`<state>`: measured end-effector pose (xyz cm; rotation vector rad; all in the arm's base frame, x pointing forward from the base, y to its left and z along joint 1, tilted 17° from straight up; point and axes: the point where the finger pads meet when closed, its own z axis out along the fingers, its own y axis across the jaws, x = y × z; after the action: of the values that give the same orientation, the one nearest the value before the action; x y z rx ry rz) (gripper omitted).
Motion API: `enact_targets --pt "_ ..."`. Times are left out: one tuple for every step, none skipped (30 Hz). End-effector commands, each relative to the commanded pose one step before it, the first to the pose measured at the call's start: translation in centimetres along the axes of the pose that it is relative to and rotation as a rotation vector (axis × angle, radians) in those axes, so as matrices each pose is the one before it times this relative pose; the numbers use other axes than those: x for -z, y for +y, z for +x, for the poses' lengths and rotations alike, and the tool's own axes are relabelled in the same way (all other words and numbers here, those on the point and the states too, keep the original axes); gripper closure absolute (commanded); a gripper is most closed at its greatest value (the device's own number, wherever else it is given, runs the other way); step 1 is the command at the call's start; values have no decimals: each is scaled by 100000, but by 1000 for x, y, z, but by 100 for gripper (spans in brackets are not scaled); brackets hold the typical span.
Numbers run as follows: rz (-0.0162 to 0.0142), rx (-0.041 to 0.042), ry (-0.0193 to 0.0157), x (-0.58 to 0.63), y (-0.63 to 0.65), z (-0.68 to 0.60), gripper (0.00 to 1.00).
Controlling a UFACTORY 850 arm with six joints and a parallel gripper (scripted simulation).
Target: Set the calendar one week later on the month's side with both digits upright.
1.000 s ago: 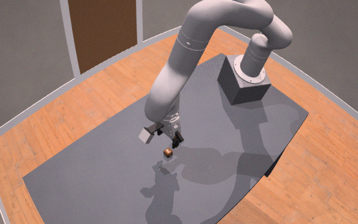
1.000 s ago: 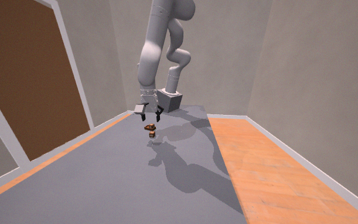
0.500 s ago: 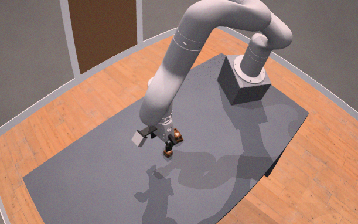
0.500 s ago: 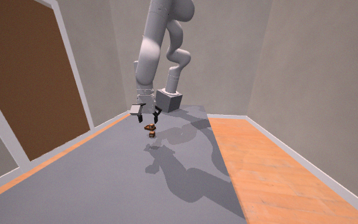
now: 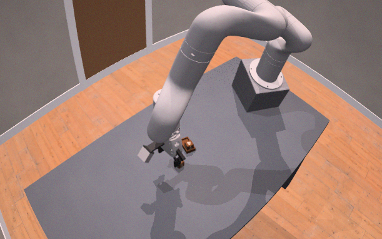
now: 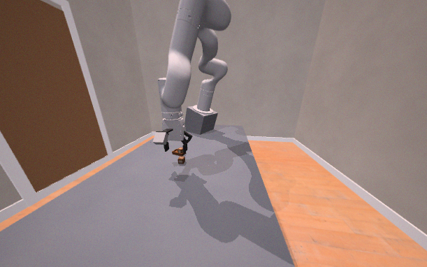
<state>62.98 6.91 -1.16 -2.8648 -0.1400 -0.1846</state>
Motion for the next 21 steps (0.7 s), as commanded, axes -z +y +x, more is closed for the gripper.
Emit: enact_targets --pt "28 47 274 -1174 2 192 0" --pt "0 0 0 0 0 0 0" --pt "0 0 0 -452 -2 14 0" --pt "0 0 0 -430 -2 14 0" --pt "0 0 0 -394 -2 13 0" --pt "0 0 0 -348 -1 11 0" --pt "0 0 0 -293 -1 9 0" --pt "0 0 0 -234 -1 7 0" --pt "0 0 0 -174 -1 6 0" --pt "0 0 0 -117 0 3 0" --pt "0 0 0 -66 0 2 0" --pt "0 0 0 -26 0 1 0" --pt "0 0 0 -4 0 0 0" --pt "0 0 0 -4 0 0 0" --pt "0 0 0 -28 0 0 0" --pt "0 0 0 -67 0 0 0" --pt "-1 0 0 -115 0 0 0" --pt "0 0 0 0 0 0 0" --pt "0 0 0 0 0 0 0" --pt "-1 0 -1 -165 0 -1 0" --pt "-1 0 0 -211 0 0 0"
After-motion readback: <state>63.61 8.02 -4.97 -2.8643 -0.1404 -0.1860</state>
